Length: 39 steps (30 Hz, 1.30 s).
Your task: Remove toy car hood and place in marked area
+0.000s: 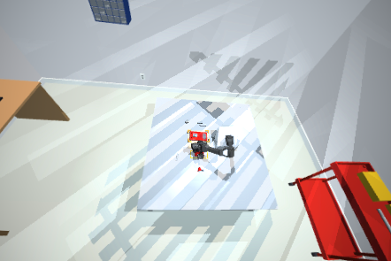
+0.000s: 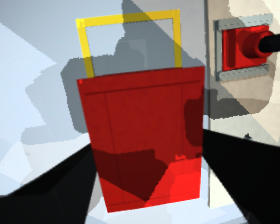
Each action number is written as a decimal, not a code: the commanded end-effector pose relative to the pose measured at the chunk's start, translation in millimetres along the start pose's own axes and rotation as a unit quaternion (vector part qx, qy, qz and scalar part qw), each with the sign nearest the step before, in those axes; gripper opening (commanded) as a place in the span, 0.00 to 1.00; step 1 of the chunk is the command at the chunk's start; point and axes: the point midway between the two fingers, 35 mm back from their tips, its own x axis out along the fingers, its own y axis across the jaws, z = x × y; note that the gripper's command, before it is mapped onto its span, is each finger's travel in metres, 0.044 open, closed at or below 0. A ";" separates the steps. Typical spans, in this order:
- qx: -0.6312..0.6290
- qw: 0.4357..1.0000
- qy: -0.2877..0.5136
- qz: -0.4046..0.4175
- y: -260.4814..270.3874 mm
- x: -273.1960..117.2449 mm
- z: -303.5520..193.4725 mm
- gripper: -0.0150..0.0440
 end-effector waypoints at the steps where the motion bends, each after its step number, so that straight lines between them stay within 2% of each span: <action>1: 0.003 1.000 0.001 -0.002 -0.7 4.0 -1.3 0.25; 39: 0.003 1.000 0.001 -0.001 -0.3 21.4 -2.3 0.25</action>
